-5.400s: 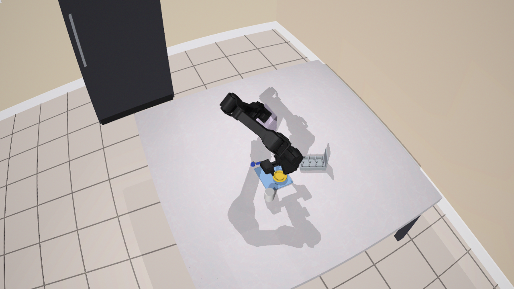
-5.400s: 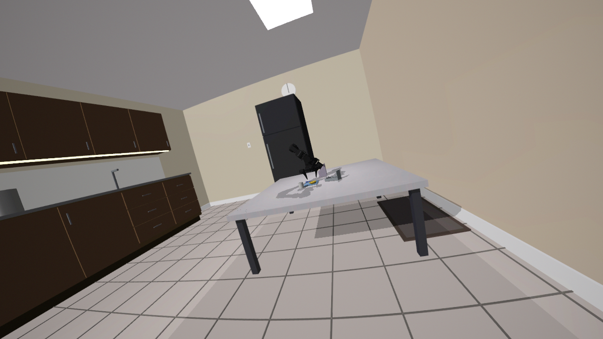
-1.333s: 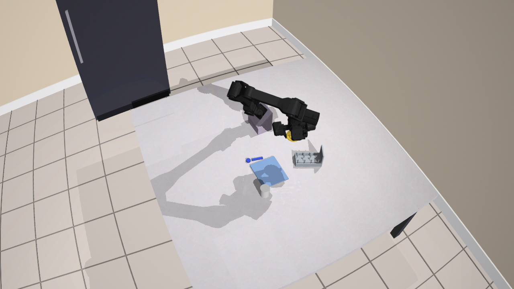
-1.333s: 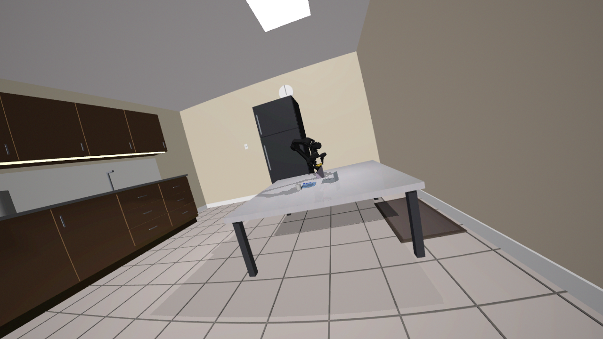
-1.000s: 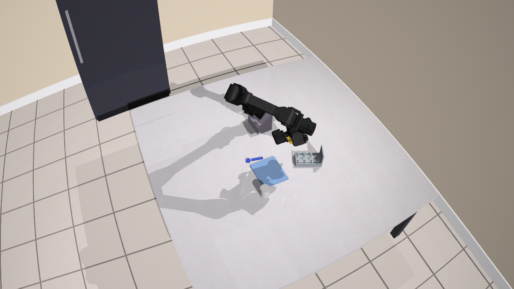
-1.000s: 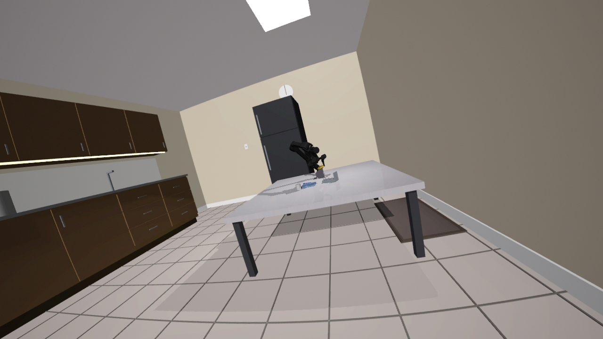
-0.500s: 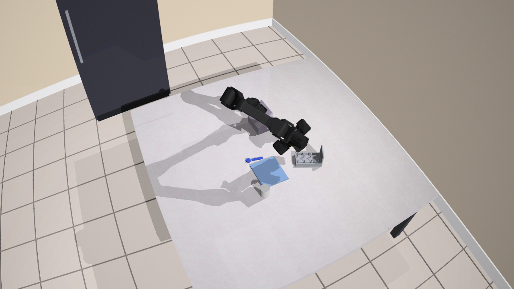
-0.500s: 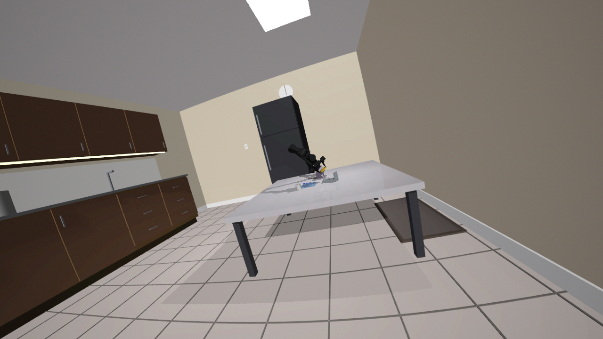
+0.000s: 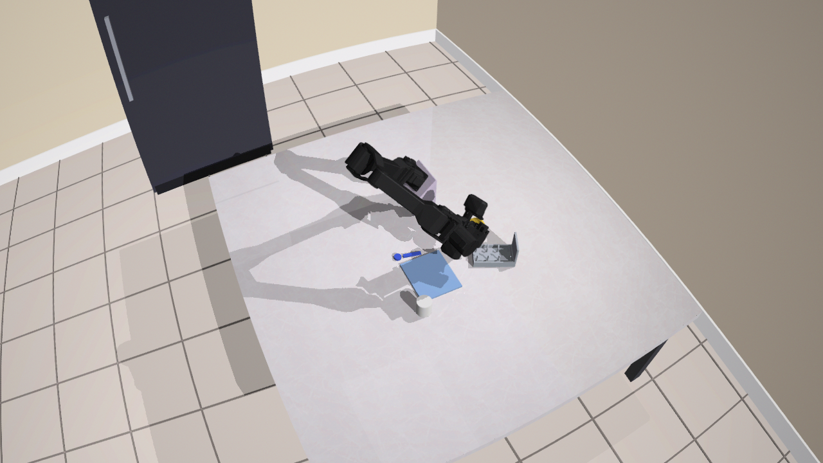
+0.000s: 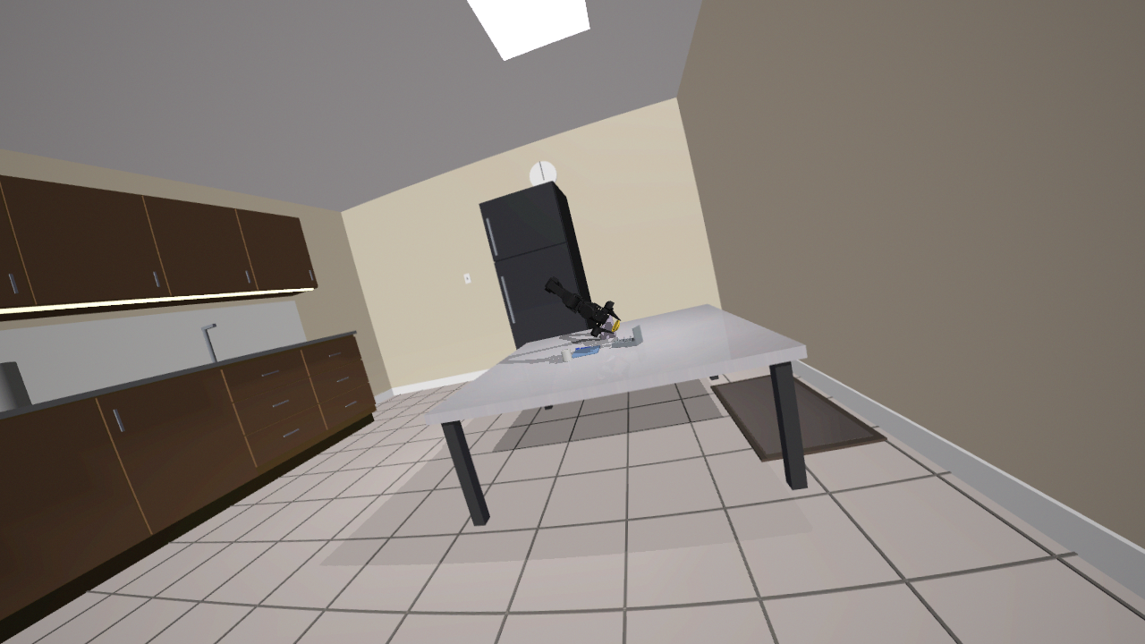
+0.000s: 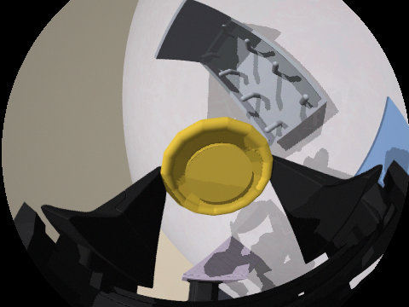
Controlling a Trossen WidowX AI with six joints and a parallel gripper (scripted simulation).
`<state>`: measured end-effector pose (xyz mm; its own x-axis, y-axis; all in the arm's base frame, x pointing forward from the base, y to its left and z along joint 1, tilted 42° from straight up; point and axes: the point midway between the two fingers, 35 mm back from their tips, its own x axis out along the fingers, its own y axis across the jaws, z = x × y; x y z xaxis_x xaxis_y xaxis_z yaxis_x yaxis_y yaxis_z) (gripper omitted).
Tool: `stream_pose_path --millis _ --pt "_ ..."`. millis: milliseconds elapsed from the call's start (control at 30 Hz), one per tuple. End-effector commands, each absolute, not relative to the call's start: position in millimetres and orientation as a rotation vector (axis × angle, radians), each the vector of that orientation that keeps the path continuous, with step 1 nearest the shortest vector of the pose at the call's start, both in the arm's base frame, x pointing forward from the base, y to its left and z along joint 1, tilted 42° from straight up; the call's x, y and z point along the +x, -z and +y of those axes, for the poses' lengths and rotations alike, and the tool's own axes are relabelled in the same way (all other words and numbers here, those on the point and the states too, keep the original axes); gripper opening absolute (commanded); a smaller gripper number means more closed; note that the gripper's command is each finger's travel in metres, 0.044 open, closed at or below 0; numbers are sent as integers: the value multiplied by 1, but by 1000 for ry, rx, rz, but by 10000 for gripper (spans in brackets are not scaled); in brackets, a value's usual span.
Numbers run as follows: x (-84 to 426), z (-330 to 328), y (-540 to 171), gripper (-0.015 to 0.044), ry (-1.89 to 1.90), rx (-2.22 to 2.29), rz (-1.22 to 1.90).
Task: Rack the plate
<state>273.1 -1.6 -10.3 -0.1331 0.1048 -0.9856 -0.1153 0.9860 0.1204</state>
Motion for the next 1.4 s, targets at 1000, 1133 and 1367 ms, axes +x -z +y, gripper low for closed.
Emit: stream_pose_path --millis 1000,1133,1367 --pt "273 -37 21 0 -811 -295 998" --pt "272 -42 19 0 -840 -363 894" --pt "270 -50 14 0 -868 -498 712"
